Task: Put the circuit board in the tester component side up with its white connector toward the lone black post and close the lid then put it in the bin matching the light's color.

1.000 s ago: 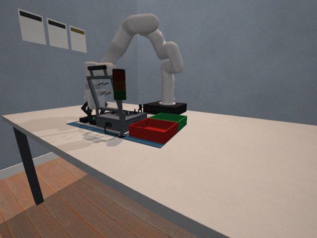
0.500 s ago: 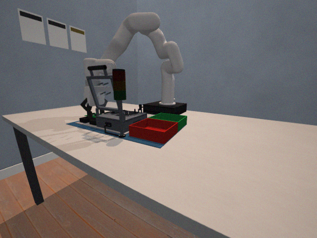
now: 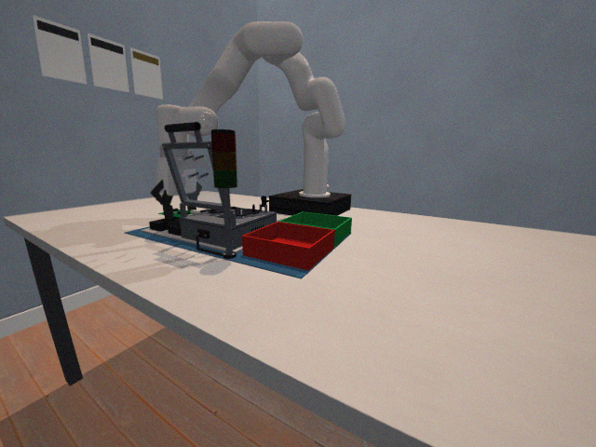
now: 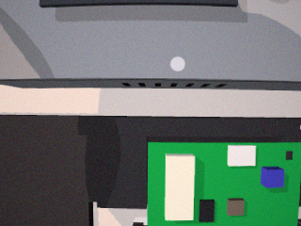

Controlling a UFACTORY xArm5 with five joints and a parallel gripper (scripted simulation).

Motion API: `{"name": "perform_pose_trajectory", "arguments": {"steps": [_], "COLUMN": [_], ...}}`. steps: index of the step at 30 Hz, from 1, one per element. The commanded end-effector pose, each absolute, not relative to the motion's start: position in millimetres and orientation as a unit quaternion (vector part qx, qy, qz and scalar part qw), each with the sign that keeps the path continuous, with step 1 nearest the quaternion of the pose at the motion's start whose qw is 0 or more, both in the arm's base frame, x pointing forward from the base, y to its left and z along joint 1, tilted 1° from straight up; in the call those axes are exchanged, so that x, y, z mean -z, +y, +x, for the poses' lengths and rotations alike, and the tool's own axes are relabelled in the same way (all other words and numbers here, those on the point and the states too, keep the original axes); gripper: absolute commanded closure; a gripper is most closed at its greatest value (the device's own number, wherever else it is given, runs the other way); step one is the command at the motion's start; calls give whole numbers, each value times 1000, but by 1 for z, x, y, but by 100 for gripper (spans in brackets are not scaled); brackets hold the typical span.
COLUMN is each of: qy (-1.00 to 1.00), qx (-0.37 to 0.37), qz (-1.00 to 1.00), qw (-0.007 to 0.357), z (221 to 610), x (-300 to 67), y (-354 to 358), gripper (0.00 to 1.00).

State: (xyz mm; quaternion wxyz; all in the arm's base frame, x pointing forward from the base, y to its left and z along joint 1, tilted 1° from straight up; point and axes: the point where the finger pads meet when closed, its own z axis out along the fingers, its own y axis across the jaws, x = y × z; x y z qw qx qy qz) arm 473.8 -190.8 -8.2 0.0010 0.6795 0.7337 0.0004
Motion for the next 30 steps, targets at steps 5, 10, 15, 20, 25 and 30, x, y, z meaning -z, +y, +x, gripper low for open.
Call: {"name": "perform_pose_trajectory", "arguments": {"steps": [5, 10, 15, 20, 25, 30], "qy": [734, 734, 734, 734, 734, 734], "qx": [-1, -1, -1, -1, -1, -1], "qz": [679, 679, 679, 679, 679, 679], "qw": [3, 3, 3, 3, 3, 3], "z": [475, 475, 475, 475, 474, 474], "x": [1, -17, -31, -53, -63, -64], "y": [-191, -192, -192, -192, -192, -192], "gripper": [21, 21, 21, 21, 21, 21]}}
